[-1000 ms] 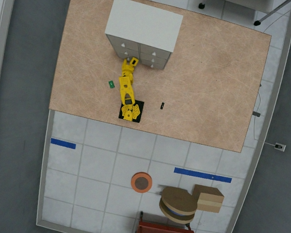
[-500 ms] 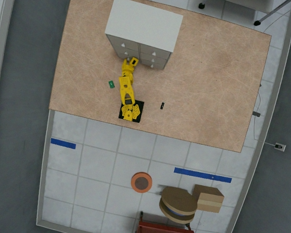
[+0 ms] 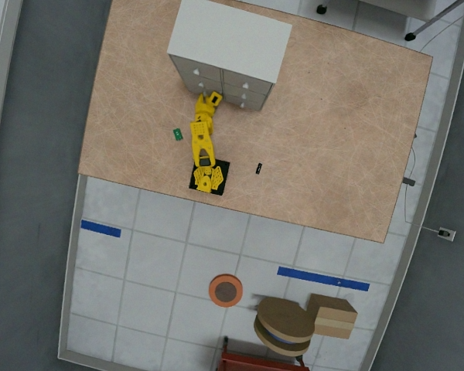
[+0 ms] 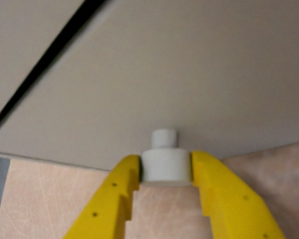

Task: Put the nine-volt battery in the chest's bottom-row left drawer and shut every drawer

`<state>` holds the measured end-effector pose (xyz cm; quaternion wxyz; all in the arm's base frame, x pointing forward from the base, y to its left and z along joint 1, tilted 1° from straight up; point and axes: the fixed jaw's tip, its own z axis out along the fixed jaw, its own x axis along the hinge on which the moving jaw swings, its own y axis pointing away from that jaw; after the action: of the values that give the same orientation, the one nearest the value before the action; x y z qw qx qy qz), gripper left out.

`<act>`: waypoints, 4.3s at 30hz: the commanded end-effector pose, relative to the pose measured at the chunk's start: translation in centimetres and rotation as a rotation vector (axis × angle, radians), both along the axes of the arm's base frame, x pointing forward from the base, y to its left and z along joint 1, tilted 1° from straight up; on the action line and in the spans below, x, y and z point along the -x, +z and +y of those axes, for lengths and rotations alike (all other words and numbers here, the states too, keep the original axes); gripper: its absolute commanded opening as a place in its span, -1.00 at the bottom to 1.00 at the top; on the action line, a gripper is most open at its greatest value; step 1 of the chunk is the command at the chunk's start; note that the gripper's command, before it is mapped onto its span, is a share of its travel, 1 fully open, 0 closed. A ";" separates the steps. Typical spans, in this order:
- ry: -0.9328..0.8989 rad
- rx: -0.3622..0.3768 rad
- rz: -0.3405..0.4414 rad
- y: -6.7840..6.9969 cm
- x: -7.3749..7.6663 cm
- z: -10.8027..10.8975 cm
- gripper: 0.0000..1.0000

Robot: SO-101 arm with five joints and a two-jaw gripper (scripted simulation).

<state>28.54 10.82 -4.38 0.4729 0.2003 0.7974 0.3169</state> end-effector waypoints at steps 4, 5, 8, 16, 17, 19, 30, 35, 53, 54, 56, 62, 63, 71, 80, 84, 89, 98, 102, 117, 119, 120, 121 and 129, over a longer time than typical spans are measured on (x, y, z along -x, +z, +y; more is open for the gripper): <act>0.003 -0.020 -0.007 0.5 -0.1 0.3 -0.93; 0.003 -0.020 -0.007 0.5 -0.1 0.3 -0.94; 0.003 -0.020 -0.007 0.5 -0.1 0.3 -0.99; 0.003 -0.020 -0.007 0.5 -0.1 0.3 -1.00; 0.003 -0.020 -0.007 0.5 -0.1 0.3 -1.00; 0.003 -0.020 -0.007 0.5 -0.1 0.3 -1.00; 0.005 -0.020 -0.008 0.4 0.1 0.3 -1.00; 0.009 -0.019 -0.010 0.2 0.4 0.3 -1.00; 0.017 -0.017 -0.013 -0.1 1.1 0.2 -1.00; 0.017 -0.017 -0.013 -0.1 1.1 0.2 -1.00; 0.017 -0.017 -0.013 -0.1 1.1 0.2 -1.00; 0.017 -0.017 -0.013 -0.1 1.1 0.2 -1.00; 0.018 -0.017 -0.013 -0.1 1.1 0.2 -1.00; 0.024 -0.017 -0.013 -0.1 1.6 0.3 -1.00; 0.030 -0.017 -0.013 -0.1 2.1 0.3 -1.00; 0.031 -0.017 -0.013 -0.1 2.1 0.3 -1.00; 0.031 -0.017 -0.013 -0.1 2.1 0.3 -1.00; 0.033 -0.017 -0.013 -0.1 2.2 0.3 -1.00; 0.036 -0.017 -0.013 -0.1 2.5 0.3 -1.00; 0.046 -0.017 -0.013 -0.1 3.2 0.3 -1.00; 0.046 -0.017 -0.013 -0.1 3.2 0.3 -1.00; 0.046 -0.017 -0.013 -0.1 3.2 0.3 -1.00; 0.046 -0.017 -0.013 -0.1 3.2 0.3 -1.00; 0.046 -0.017 -0.013 -0.1 3.2 0.3 -1.00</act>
<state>25.86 10.62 -4.46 0.4743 0.1898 0.7949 0.3275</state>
